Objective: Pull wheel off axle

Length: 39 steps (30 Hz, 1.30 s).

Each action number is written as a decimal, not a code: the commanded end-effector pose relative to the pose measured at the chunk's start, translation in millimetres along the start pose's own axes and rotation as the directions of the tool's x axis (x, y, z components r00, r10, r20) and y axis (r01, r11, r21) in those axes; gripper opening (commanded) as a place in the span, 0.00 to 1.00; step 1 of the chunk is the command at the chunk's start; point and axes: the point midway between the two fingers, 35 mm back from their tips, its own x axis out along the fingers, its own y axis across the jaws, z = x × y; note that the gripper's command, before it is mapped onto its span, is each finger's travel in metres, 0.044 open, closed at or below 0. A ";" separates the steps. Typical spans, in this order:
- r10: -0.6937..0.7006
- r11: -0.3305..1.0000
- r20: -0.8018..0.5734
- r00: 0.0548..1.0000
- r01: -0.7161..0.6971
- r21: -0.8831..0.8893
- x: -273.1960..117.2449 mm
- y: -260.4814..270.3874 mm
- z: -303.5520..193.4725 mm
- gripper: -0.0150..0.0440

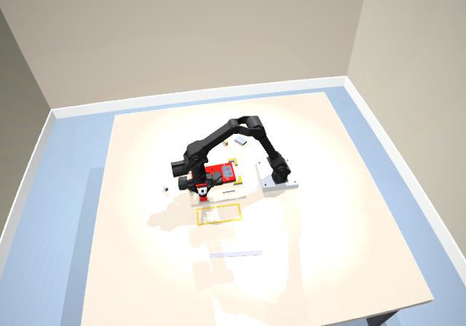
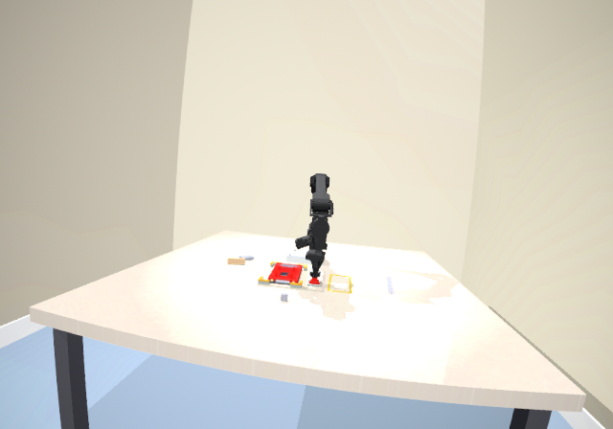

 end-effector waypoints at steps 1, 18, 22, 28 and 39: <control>0.017 1.000 -0.001 1.000 -0.017 -0.001 -9.2 2.5 -0.3 0.25; 0.016 1.000 -0.001 1.000 -0.016 -0.001 -14.8 2.4 -0.3 0.25; 0.015 1.000 0.000 1.000 -0.015 -0.001 -16.1 2.3 -0.3 0.25; 0.015 1.000 0.000 1.000 -0.015 -0.002 -18.1 2.2 -0.3 0.25; 0.014 1.000 0.000 1.000 -0.014 -0.002 -21.7 2.0 -0.3 0.25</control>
